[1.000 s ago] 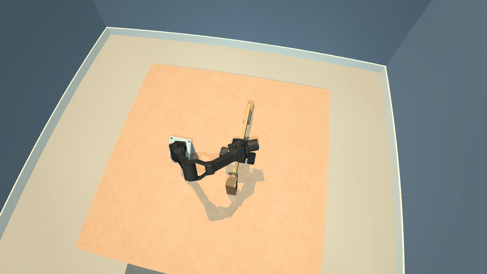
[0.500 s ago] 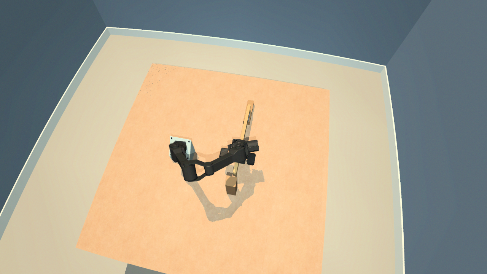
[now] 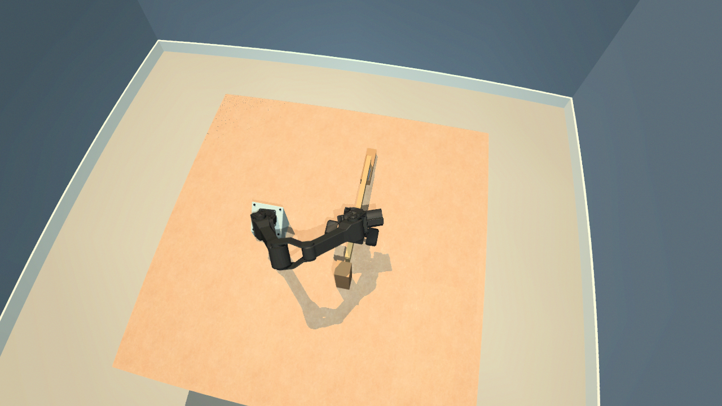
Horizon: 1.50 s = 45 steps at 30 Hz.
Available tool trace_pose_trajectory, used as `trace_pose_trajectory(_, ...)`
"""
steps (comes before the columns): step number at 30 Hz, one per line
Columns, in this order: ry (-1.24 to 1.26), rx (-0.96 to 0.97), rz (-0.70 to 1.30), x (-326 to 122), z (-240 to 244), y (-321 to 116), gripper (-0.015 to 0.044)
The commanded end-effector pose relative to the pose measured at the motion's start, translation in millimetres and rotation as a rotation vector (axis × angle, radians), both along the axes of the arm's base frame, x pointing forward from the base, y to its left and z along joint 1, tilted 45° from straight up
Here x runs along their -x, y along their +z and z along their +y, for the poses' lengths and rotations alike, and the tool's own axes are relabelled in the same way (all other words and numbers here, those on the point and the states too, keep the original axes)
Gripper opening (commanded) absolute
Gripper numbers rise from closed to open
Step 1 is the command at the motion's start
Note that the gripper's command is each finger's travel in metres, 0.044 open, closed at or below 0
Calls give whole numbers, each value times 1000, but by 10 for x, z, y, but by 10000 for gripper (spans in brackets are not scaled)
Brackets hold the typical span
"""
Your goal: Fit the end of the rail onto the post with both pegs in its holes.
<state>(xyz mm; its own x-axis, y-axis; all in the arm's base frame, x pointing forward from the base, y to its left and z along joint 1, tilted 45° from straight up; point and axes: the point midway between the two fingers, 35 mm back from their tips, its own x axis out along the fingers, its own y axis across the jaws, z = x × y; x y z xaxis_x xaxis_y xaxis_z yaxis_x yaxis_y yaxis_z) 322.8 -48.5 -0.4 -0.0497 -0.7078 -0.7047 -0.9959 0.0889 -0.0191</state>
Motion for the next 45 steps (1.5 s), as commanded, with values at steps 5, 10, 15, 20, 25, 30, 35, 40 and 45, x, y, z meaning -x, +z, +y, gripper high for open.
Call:
trace_pose_trajectory(5,4,0,-2,0,-20,36,0)
trace_pose_trajectory(10,4,0,-2,1,-33,46,0)
trace_pose_trajectory(15,4,0,-2,2,-44,57,0)
trace_pose_trajectory(20,4,0,-2,3,-54,69,0)
trace_pose_trajectory(25,4,0,-2,3,-62,82,0)
trace_pose_trajectory(30,4,0,-2,4,-71,95,0)
trace_pose_trajectory(35,4,0,-2,5,-81,108,0)
trace_pose_trajectory(40,4,0,-2,7,-92,119,0)
trace_pose_trajectory(45,4,0,-2,9,-104,129,0)
